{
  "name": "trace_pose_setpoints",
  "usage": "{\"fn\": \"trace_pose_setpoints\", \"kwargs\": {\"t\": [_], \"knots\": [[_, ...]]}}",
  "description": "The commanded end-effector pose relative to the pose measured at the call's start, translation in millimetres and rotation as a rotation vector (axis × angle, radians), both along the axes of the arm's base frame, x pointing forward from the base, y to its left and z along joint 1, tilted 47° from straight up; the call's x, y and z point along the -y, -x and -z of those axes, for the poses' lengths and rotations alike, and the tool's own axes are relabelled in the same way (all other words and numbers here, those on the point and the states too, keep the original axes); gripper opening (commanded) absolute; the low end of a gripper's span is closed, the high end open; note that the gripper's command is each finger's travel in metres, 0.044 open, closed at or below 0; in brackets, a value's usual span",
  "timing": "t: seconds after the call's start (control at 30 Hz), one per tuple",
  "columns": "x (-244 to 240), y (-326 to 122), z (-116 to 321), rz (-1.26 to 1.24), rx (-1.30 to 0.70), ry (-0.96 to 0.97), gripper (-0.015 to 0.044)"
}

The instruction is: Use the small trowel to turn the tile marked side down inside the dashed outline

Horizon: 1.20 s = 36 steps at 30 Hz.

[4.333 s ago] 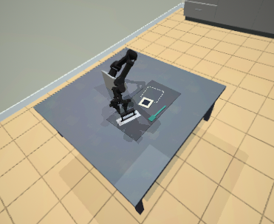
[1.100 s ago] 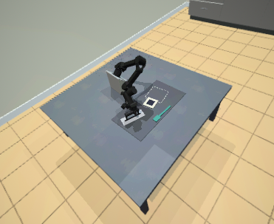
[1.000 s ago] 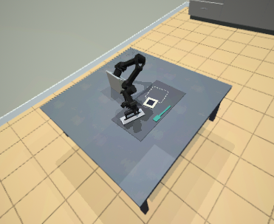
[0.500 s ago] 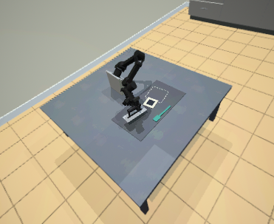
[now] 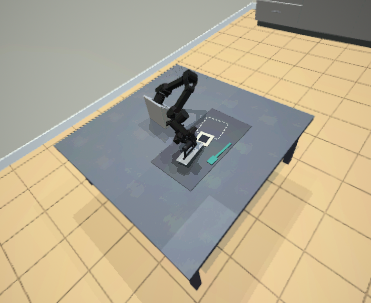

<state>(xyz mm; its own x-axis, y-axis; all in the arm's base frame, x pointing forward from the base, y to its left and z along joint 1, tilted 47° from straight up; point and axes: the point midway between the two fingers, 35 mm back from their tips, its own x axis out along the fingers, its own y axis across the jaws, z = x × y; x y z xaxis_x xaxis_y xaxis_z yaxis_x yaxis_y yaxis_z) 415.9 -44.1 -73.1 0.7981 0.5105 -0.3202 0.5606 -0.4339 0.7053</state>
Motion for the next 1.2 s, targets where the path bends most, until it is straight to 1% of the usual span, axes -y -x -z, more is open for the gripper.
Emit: {"fn": "trace_pose_setpoints", "kwargs": {"t": [0.0, 0.8, 1.17], "knots": [[1.5, -1.3, -0.3, 0.002, 0.014, 0.009, 0.0000], [-26.4, -3.5, 25.2, 0.002, 0.014, 0.007, 0.0000], [-36.4, -1.0, 15.5, 0.002, 0.012, 0.006, 0.0000]]}}
